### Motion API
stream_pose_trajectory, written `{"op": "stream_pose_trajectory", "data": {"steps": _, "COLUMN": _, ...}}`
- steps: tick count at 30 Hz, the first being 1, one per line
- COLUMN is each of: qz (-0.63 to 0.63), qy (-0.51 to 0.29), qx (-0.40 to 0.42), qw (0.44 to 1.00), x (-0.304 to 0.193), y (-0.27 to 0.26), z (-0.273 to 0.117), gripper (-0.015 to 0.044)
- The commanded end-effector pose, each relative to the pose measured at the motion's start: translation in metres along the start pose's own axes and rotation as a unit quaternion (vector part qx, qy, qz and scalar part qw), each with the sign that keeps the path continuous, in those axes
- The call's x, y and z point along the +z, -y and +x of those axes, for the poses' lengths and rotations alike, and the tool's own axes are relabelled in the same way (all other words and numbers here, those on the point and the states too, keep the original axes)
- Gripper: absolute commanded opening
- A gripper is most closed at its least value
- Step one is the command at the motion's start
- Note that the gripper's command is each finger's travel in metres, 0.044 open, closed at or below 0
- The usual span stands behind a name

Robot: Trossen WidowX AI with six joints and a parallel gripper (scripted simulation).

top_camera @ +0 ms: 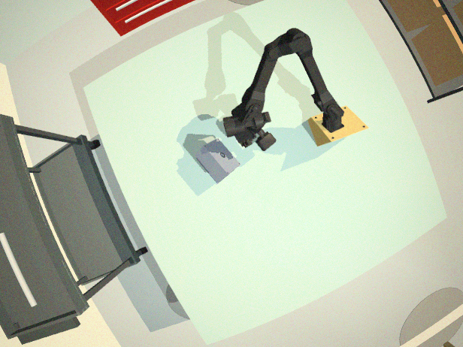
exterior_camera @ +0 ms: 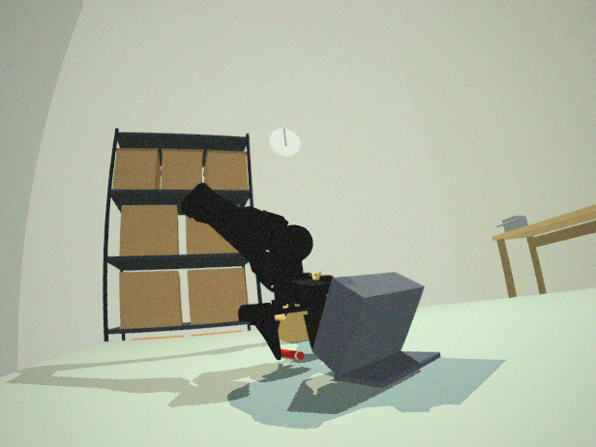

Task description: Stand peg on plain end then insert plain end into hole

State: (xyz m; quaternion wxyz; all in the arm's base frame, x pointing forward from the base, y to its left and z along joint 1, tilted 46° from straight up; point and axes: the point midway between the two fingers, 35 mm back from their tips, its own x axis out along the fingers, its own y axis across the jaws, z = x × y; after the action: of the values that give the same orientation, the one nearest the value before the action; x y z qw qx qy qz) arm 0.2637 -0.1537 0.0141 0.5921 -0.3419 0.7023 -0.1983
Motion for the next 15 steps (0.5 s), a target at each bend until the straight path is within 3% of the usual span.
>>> {"op": "stream_pose_trajectory", "data": {"steps": 1, "qz": -0.004, "qy": -0.002, "qx": -0.002, "qw": 1.0, "x": -0.0015, "y": -0.0006, "z": 0.0013, "gripper": 0.0282}}
{"op": "stream_pose_trajectory", "data": {"steps": 8, "qz": -0.004, "qy": -0.002, "qx": -0.002, "qw": 1.0, "x": -0.0015, "y": -0.0006, "z": 0.0013, "gripper": 0.011}}
{"op": "stream_pose_trajectory", "data": {"steps": 15, "qz": -0.004, "qy": -0.002, "qx": -0.002, "qw": 1.0, "x": -0.0015, "y": -0.0006, "z": 0.0013, "gripper": 0.011}}
